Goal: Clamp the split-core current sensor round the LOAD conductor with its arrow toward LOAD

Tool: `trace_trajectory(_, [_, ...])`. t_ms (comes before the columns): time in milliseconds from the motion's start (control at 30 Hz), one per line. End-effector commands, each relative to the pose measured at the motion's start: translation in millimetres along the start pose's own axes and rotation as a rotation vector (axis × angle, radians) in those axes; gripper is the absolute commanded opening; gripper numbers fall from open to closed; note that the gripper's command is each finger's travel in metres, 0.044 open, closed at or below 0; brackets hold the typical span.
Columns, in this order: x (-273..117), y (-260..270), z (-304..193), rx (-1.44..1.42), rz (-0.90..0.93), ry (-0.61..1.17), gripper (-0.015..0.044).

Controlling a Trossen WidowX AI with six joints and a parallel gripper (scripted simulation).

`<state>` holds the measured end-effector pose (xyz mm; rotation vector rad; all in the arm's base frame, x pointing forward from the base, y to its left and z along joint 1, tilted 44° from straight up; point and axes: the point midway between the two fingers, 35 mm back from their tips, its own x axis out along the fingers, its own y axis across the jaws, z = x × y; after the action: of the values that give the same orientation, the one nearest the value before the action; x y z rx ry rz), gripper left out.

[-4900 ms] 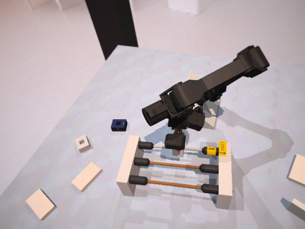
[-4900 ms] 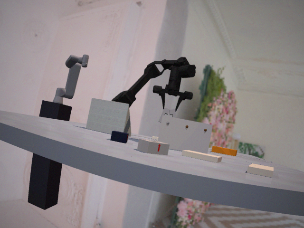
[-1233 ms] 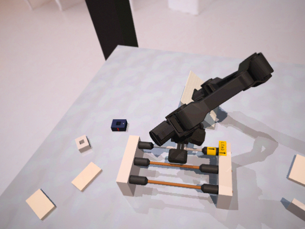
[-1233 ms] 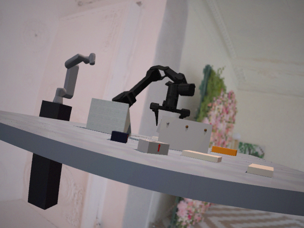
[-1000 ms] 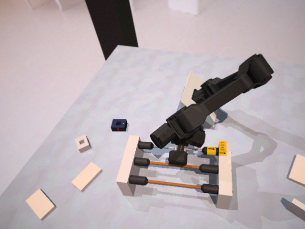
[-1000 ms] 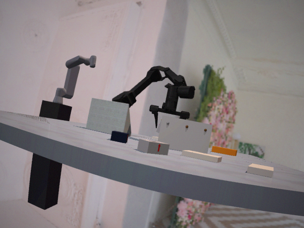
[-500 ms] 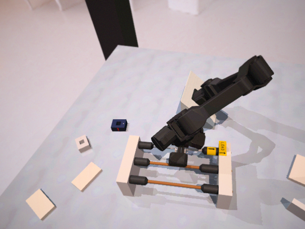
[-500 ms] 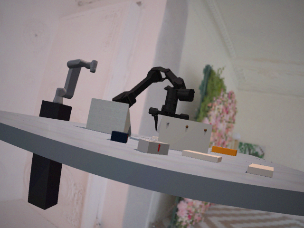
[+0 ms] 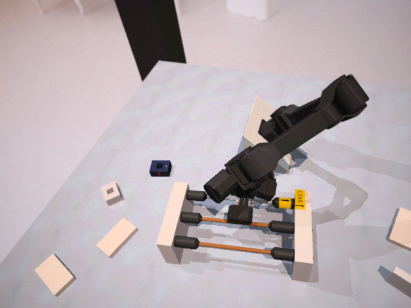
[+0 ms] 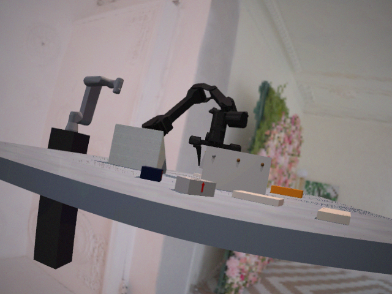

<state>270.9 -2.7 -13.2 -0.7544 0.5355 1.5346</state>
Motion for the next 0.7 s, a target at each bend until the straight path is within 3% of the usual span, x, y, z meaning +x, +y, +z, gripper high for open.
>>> trace_trajectory(0, [-0.5, -0.4, -0.1, -0.002, -0.001, 0.000, 0.0287])
trace_trajectory(367, [-0.5, -0.4, -0.1, -0.002, -0.001, 0.000, 0.0000])
trace_trajectory(667, [-0.5, -0.4, -0.1, -0.002, -0.001, 0.000, 0.0000])
